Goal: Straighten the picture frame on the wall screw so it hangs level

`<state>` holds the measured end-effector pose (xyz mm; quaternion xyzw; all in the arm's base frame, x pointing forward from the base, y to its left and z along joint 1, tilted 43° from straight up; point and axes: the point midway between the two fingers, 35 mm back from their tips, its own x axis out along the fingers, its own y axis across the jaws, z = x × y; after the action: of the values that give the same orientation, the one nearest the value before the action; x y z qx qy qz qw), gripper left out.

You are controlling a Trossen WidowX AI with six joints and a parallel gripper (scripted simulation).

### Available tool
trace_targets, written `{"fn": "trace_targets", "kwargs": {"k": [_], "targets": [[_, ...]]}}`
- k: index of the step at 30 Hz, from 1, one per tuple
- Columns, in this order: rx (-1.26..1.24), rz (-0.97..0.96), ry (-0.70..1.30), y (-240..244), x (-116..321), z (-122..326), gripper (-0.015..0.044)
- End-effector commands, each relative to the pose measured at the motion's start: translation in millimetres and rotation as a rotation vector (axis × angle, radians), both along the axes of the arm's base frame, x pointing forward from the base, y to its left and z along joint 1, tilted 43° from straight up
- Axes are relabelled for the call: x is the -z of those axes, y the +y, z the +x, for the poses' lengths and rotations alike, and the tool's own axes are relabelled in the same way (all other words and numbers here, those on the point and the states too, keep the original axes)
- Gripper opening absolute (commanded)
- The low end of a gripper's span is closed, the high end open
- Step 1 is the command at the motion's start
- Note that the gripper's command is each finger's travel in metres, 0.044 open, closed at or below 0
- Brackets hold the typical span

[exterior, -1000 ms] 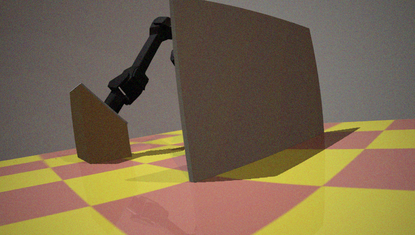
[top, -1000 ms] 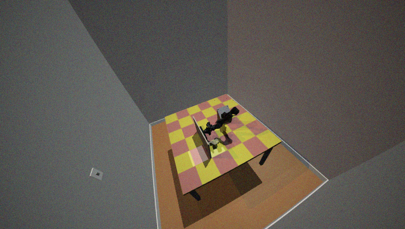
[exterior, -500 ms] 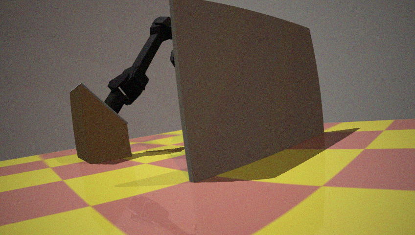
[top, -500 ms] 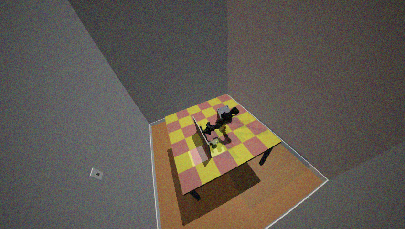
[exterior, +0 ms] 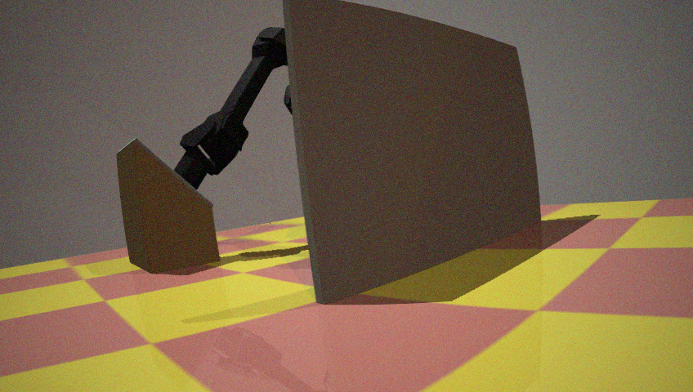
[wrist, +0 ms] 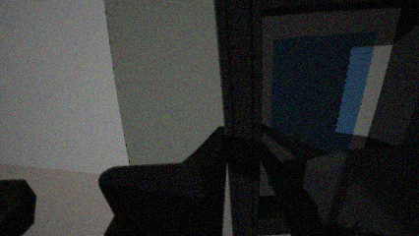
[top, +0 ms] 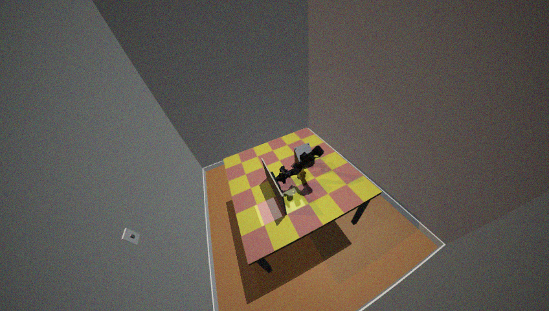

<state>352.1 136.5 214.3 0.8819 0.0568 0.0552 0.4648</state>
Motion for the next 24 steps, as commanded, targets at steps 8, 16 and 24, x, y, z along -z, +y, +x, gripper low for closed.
{"fn": "trace_targets", "kwargs": {"k": [8,16,24], "targets": [[-0.001,0.0,0.0,0.0,0.0,-0.1,0.0],[0.0,0.005,0.002,0.3,0.7,0.0,0.0],[-0.003,0.057,0.009,0.3,0.7,0.0,0.0]]}}
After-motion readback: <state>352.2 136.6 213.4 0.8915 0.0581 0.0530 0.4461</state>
